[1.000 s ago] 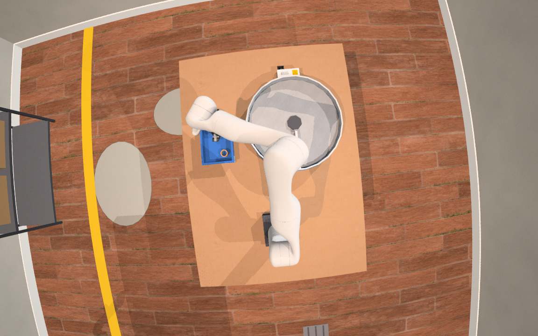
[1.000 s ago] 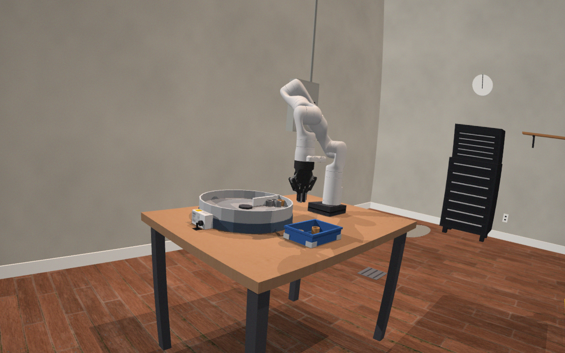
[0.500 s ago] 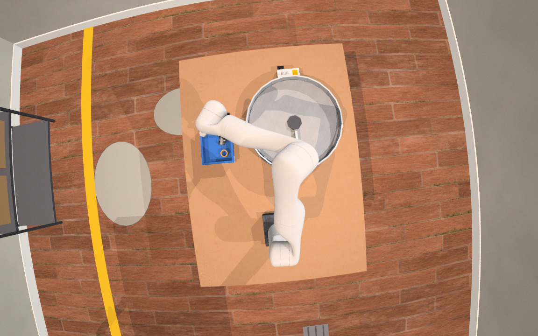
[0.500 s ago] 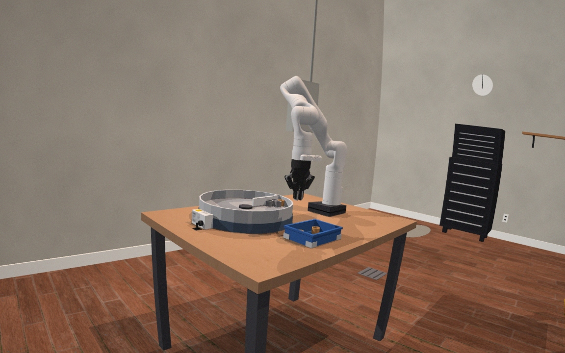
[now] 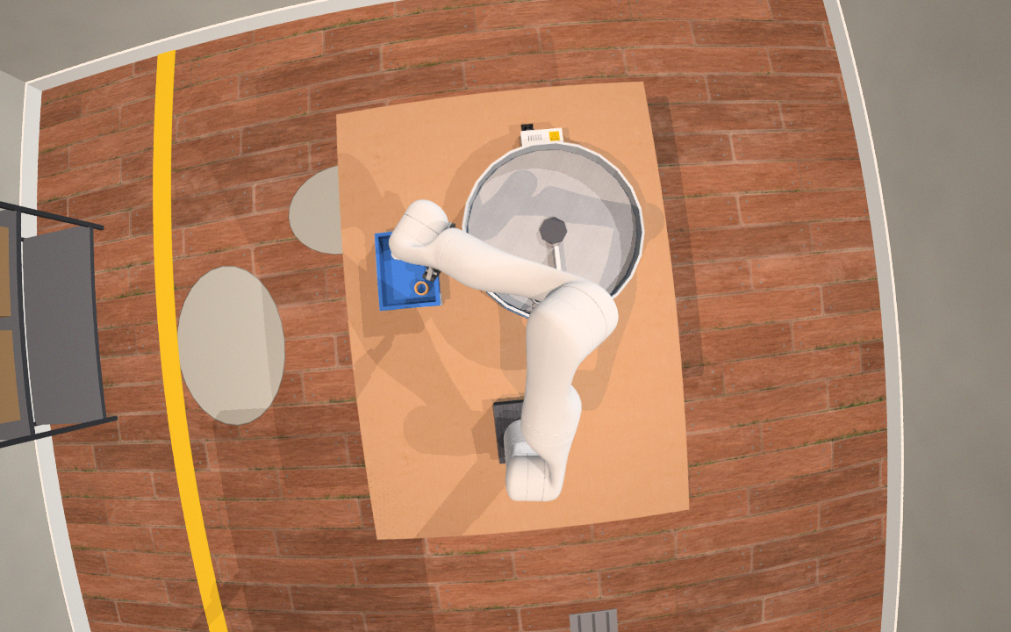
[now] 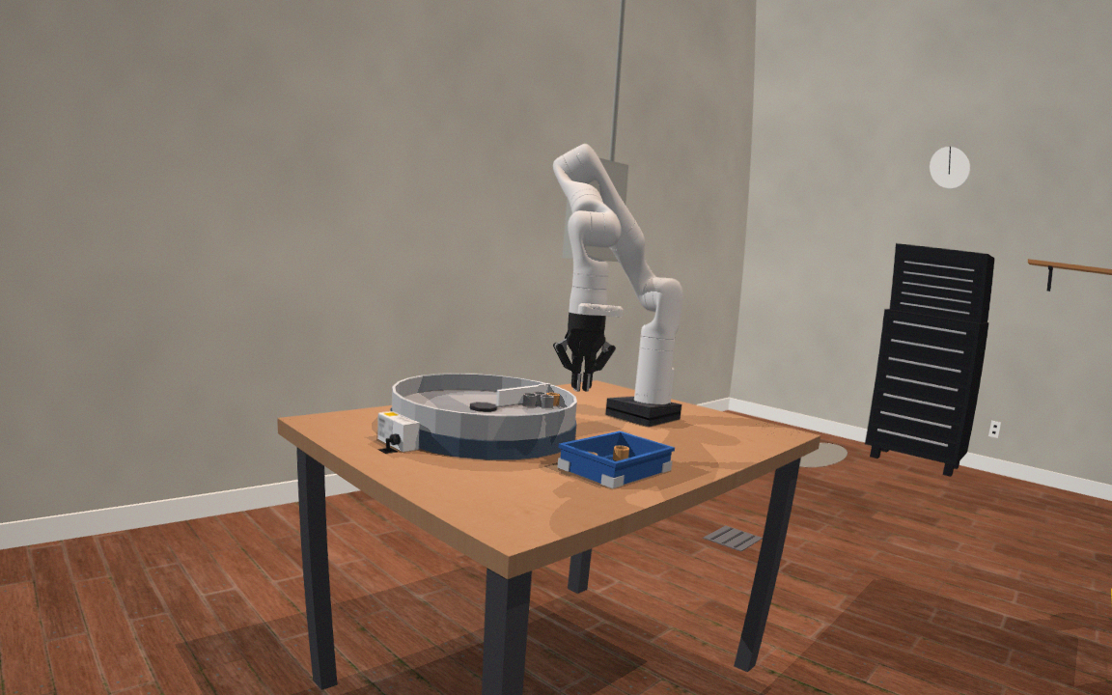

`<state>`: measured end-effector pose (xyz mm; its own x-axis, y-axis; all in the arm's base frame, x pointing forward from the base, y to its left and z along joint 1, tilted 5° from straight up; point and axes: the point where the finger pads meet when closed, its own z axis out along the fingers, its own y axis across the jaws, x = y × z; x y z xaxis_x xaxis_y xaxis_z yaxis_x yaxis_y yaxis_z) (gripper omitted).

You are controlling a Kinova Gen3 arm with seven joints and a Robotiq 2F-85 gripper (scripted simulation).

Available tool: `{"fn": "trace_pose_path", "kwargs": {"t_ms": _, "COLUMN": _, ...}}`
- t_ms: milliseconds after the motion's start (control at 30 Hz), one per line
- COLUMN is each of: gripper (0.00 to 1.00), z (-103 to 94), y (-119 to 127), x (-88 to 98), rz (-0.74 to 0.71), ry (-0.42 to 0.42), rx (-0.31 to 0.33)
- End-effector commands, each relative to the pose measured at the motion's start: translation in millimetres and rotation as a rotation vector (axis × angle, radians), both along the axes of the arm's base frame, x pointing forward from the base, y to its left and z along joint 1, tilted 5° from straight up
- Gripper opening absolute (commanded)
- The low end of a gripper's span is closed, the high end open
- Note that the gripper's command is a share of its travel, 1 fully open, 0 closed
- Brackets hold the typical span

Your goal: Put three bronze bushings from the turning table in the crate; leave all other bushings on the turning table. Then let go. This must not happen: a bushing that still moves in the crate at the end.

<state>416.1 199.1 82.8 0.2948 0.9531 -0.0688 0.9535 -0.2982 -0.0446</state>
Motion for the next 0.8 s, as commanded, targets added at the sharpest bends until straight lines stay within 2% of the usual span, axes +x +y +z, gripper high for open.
{"fn": "trace_pose_path", "kwargs": {"t_ms": 0, "gripper": 0.14, "z": 1.5, "y": -0.3, "x": 1.0, "rz": -0.001, "ry": -0.003, "rx": 0.001}}
{"fn": "trace_pose_path", "kwargs": {"t_ms": 167, "gripper": 0.14, "z": 1.5, "y": -39.3, "x": -17.1, "rz": -0.229, "ry": -0.014, "rx": -0.013}}
{"fn": "trace_pose_path", "kwargs": {"t_ms": 567, "gripper": 0.14, "z": 1.5, "y": -39.3, "x": -17.1, "rz": -0.229, "ry": -0.014, "rx": -0.013}}
{"fn": "trace_pose_path", "kwargs": {"t_ms": 733, "gripper": 0.14, "z": 1.6, "y": -78.3, "x": -35.1, "rz": -0.456, "ry": -0.025, "rx": -0.028}}
{"fn": "trace_pose_path", "kwargs": {"t_ms": 767, "gripper": 0.14, "z": 1.6, "y": -78.3, "x": -35.1, "rz": -0.456, "ry": -0.025, "rx": -0.028}}
